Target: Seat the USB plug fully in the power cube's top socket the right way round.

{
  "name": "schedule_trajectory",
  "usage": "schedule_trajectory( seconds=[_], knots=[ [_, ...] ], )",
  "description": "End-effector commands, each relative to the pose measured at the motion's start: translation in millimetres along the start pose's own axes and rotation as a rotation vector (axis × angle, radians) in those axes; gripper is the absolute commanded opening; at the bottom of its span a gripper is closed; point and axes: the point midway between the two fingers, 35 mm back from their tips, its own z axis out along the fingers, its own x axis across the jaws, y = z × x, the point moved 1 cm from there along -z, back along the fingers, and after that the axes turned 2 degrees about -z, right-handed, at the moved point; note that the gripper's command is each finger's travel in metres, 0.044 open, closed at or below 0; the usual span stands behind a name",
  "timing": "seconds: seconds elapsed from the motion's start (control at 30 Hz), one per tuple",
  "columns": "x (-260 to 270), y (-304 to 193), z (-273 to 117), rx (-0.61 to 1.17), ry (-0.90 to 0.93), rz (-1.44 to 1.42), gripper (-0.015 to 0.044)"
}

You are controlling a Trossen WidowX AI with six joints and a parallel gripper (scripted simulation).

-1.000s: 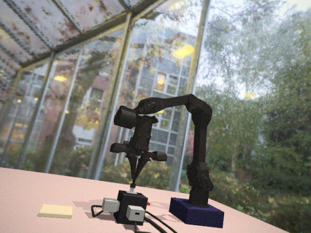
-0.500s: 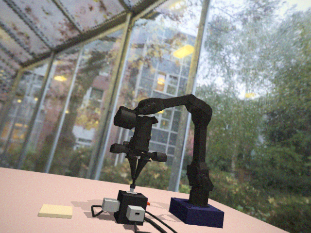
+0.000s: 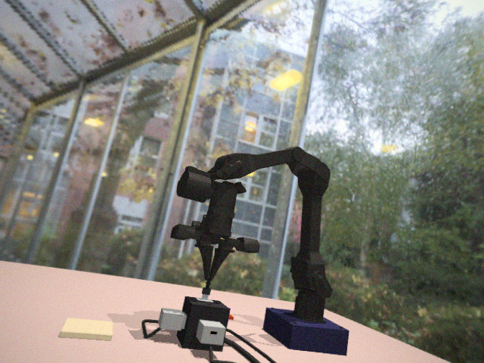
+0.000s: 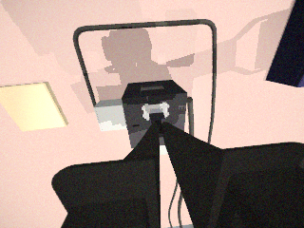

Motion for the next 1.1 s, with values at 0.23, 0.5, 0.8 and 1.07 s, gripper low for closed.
schedule_trajectory(
  seconds=[0.23, 0.5, 0.8, 1.07],
  knots=[
    [-0.4, -0.5, 2.2, 0.005, -0.003, -0.004, 0.0],
    [-0.4, -0.5, 3.2, 0.005, -0.003, -0.004, 0.0],
    [-0.4, -0.4, 4.2, 0.005, -0.003, -0.004, 0.0],
    [-0.4, -0.3, 5.2, 0.005, -0.003, -0.004, 0.0]
  ],
)
